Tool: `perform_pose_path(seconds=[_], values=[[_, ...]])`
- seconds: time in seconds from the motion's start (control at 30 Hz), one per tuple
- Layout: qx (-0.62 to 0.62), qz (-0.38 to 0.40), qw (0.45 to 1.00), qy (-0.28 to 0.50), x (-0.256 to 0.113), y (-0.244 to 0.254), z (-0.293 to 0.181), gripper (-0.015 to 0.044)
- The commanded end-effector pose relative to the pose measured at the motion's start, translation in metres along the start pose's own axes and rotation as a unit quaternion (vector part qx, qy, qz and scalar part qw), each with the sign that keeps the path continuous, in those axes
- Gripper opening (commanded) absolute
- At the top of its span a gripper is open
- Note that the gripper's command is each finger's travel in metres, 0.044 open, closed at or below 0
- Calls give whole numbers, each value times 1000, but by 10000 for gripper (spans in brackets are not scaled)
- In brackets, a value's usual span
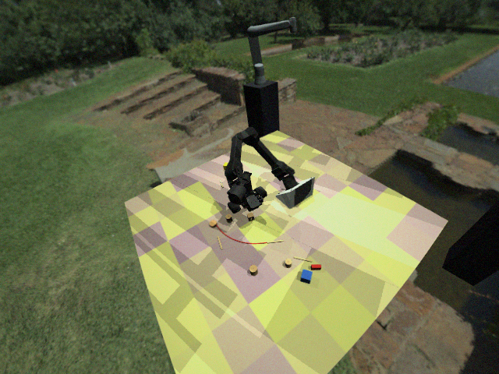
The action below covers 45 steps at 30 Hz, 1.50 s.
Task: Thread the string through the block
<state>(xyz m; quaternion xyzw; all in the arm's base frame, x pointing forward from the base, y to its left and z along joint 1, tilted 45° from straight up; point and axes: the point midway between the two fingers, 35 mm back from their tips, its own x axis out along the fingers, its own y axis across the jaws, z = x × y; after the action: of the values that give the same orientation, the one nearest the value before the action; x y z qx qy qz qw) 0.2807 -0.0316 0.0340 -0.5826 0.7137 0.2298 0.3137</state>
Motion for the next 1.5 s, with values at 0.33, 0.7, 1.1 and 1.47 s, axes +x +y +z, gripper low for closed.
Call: perform_pose_path(seconds=[0.33,0.7,1.1,1.47], values=[[0,0,1000,0,0,0,0,236],[0,0,1000,0,0,0,0,0],[-7,0,1000,0,0,-1,2,26],[-452,-4,892,-4,-5,-15,150,315]])
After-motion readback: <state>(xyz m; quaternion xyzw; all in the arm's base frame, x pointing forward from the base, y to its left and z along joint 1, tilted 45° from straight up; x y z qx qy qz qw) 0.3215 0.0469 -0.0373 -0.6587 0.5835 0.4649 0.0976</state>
